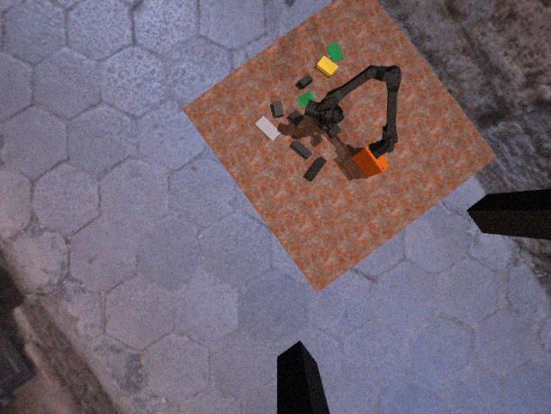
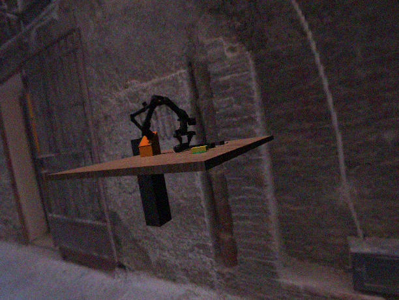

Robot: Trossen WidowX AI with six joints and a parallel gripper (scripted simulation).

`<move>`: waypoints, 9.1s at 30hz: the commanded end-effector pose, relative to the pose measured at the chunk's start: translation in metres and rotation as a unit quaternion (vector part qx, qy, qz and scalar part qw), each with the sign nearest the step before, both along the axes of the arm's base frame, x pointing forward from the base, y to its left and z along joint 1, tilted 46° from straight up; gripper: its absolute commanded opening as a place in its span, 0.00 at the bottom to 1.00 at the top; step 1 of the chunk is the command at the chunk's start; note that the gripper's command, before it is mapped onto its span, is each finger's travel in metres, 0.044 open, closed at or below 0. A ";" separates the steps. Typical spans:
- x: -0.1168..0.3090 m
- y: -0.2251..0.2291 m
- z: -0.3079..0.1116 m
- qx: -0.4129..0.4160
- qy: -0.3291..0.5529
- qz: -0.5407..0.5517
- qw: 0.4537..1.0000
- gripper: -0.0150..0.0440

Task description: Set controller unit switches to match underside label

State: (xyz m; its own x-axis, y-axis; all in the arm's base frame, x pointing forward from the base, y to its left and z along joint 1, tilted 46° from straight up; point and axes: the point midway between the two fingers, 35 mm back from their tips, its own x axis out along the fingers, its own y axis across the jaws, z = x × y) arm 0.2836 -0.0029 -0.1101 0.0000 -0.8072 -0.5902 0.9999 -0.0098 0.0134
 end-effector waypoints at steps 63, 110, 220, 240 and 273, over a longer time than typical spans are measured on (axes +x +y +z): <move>0.000 0.006 0.057 0.070 0.000 0.002 0.998 0.82; 0.000 -0.003 0.095 0.118 0.000 0.003 0.993 0.82; 0.000 -0.047 0.169 0.178 -0.001 0.004 0.984 0.83; 0.000 -0.057 0.181 0.156 0.000 0.003 0.988 0.83; -0.001 -0.077 0.197 0.118 0.000 0.003 0.993 0.83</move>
